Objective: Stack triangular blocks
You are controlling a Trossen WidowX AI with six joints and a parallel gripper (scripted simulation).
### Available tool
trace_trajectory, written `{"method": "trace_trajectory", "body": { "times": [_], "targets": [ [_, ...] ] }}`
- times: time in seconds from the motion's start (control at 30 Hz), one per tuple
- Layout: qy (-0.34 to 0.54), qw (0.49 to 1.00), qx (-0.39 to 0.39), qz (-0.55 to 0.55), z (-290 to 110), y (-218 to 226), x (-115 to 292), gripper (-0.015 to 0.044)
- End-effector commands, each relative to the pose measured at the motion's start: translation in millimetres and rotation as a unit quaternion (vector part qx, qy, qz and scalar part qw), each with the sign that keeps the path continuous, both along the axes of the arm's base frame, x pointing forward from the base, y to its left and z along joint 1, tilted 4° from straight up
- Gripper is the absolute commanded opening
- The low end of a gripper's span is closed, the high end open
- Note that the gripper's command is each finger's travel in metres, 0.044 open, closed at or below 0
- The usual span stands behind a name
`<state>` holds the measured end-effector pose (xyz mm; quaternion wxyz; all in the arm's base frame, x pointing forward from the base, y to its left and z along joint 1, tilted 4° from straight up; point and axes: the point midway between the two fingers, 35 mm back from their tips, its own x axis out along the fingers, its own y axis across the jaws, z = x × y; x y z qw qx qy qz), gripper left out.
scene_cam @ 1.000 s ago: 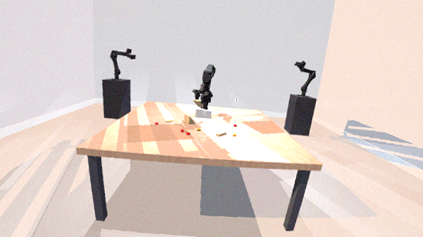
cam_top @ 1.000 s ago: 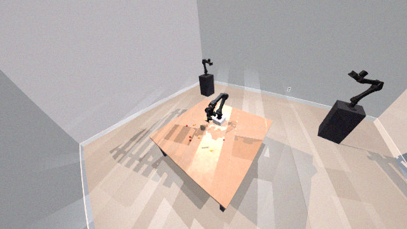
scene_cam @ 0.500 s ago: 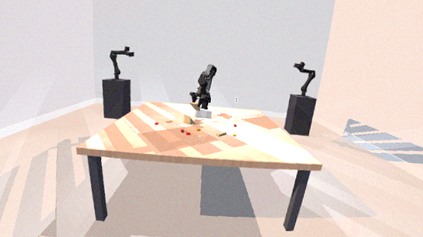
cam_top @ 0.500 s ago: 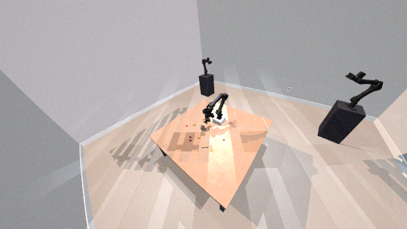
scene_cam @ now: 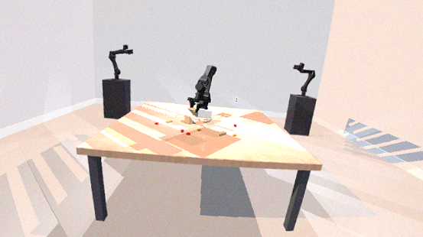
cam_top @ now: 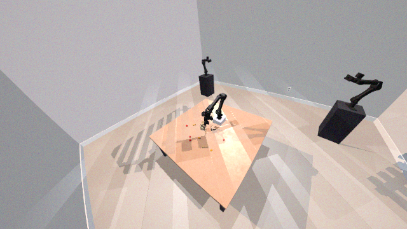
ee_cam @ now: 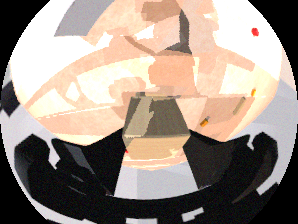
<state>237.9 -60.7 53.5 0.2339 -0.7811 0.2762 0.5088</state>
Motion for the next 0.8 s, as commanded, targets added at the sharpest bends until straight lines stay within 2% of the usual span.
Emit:
{"method": "trace_trajectory", "body": {
  "times": [0.0,0.17,0.77],
  "targets": [
    [0.002,1.0,0.002,0.002,-12,-2,3,0.0],
    [0.001,1.0,0.001,0.002,-27,-5,9,0.0],
    [0.003,1.0,-0.002,0.0,-26,-5,10,0.0]
  ]
}}
